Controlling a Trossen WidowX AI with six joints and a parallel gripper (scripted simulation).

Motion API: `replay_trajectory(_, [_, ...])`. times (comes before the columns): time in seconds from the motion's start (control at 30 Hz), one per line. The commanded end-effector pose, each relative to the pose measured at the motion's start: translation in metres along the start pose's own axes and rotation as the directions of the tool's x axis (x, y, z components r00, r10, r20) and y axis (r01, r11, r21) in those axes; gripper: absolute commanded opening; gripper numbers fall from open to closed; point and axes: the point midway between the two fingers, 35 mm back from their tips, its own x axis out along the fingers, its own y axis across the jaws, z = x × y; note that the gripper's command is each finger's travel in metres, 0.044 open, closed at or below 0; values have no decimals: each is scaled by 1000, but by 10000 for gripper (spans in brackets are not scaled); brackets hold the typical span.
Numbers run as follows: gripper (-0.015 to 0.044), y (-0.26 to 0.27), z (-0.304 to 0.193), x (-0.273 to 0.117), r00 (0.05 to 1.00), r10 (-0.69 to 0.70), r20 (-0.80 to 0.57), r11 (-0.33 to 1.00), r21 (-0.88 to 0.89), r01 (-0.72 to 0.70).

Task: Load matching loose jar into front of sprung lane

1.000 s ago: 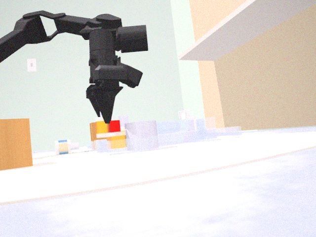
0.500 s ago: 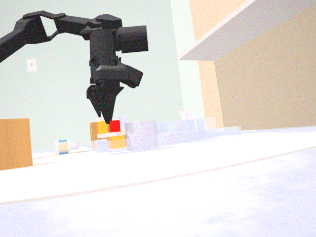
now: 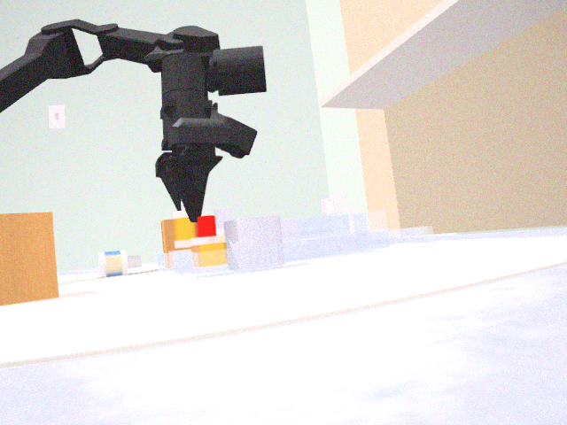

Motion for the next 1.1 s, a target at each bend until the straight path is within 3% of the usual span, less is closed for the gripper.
replay_trajectory(0.0, [0, 2, 8, -3, 1000, 4, 22, 1000, -13, -4])
replay_trajectory(1.07, [0, 2, 11, -1, 1000, 4, 22, 1000, -13, -4])
